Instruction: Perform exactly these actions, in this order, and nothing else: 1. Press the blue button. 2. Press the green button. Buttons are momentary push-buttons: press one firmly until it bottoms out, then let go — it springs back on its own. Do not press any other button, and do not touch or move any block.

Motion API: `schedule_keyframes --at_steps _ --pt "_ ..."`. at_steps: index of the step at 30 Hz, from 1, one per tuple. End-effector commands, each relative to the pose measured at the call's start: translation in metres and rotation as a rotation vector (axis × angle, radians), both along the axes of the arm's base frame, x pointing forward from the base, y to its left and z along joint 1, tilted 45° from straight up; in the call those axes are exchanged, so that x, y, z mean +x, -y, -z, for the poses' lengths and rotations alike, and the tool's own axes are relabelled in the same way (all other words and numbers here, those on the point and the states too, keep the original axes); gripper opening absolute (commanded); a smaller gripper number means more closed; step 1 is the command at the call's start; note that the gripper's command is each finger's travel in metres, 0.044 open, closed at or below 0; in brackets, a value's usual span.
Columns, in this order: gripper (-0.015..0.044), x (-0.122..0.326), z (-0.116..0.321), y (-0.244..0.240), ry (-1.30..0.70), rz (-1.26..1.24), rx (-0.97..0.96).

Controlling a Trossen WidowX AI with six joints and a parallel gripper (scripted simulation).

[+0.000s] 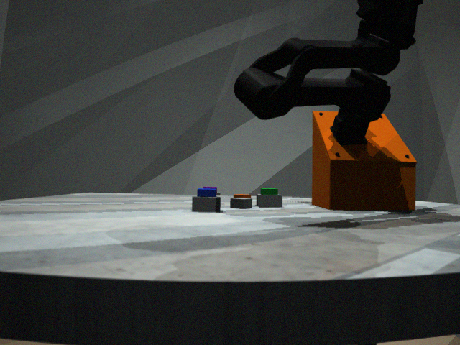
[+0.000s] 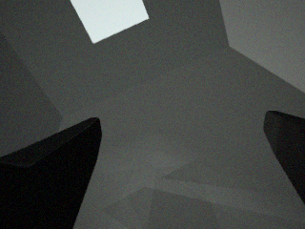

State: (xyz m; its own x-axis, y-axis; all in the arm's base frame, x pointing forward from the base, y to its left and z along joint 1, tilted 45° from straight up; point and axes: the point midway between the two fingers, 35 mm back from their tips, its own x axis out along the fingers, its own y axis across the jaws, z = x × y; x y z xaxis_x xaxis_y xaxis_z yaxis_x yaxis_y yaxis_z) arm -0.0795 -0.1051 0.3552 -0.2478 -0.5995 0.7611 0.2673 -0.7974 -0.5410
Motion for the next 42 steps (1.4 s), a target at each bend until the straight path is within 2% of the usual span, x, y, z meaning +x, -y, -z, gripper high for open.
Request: schedule_keyframes --at_steps 1,7,12,18,24,32,42 --pt "0.04 -0.001 0.0 0.001 0.008 -0.009 0.004" --pt "0.04 -0.014 0.009 0.055 0.258 -0.295 0.155" --pt "0.04 0.0 0.029 0.111 0.459 -0.557 0.354" --pt "0.04 0.053 0.065 0.169 0.649 -0.849 0.66" --pt "0.04 0.135 0.108 0.197 0.774 -1.096 1.036" --pt "0.04 0.248 0.163 0.175 0.818 -1.296 1.576" --pt "0.04 0.355 0.222 0.075 0.679 -1.311 2.293"
